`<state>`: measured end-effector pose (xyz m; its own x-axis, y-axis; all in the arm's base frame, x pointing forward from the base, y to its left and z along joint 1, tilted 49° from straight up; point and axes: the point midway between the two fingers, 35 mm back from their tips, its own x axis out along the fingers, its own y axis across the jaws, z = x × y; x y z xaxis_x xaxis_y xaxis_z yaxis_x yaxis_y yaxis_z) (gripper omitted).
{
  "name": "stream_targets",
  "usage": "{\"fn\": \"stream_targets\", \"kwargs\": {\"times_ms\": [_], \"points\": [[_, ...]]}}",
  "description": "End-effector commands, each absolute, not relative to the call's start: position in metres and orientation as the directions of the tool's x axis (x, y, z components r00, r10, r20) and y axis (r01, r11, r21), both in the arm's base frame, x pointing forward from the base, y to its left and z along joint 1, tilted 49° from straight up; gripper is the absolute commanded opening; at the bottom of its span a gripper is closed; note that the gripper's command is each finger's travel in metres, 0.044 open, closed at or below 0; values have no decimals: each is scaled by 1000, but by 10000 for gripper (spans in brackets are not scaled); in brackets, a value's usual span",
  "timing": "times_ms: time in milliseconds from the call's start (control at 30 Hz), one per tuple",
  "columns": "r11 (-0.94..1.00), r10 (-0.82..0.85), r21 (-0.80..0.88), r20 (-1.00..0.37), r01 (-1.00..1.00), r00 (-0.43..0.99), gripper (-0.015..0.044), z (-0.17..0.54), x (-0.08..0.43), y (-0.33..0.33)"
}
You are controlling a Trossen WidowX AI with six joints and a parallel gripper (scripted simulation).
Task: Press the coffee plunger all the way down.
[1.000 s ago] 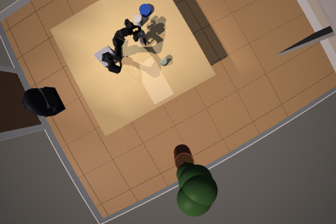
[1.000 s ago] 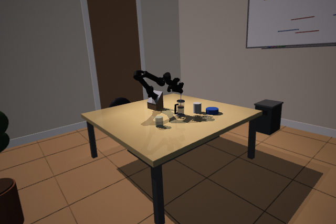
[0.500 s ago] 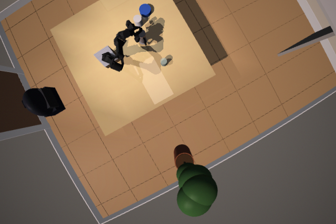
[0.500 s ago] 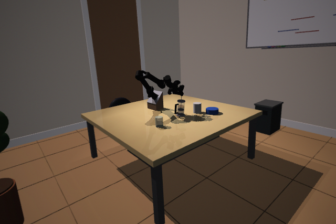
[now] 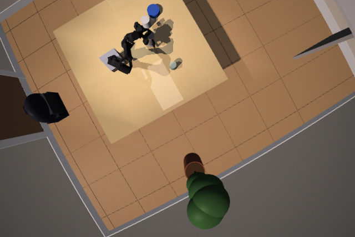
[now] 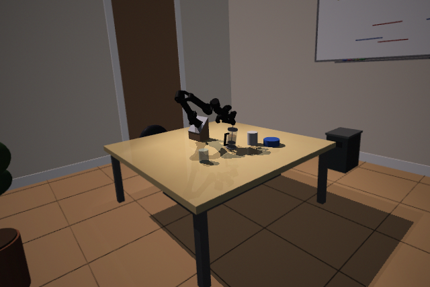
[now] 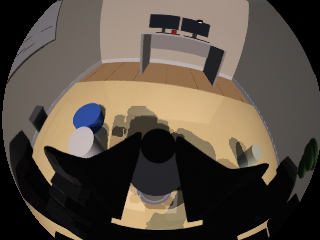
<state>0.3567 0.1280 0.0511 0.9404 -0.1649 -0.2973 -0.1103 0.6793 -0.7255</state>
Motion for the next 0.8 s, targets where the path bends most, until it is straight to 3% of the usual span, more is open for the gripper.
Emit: {"fn": "stream_targets", "kwargs": {"times_ms": [0, 767], "points": [[656, -208, -746, -320, -111, 924, 124, 41, 358, 116], [656, -208, -746, -320, -110, 924, 124, 40, 362, 119]]}}
